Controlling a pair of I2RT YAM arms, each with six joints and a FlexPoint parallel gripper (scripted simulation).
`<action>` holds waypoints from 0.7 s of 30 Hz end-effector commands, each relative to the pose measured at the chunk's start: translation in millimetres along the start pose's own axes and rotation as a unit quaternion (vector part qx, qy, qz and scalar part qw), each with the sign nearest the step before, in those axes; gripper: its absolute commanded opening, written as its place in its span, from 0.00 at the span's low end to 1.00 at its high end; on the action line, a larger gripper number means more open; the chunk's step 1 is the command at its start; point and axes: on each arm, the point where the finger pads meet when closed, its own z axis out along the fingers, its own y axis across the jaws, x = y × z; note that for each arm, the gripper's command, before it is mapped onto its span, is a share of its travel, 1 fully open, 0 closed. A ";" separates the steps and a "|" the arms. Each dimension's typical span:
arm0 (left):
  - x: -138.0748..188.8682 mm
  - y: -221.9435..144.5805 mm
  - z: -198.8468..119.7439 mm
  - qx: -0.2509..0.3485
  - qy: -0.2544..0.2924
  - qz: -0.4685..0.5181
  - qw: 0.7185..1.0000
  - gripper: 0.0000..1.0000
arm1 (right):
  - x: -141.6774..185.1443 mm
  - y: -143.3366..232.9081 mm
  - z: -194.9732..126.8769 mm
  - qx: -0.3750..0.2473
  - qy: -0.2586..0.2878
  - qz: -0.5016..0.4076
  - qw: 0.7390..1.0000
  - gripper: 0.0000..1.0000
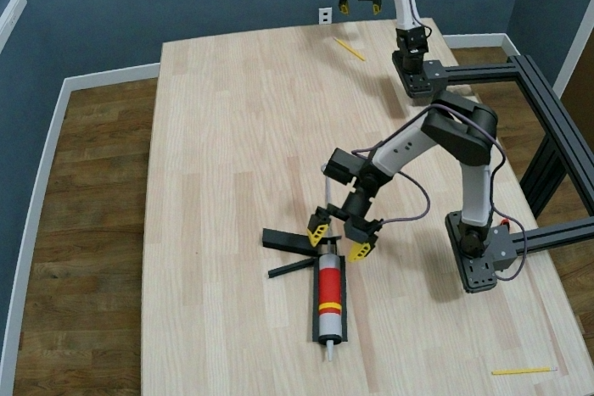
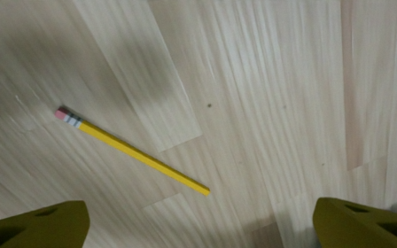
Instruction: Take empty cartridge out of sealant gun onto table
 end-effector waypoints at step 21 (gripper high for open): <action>1.4 -3.7 -1.3 -0.001 0.007 0.020 1.000 0.76 | -5.9 5.7 -10.3 -0.016 -0.022 -0.007 1.000 1.00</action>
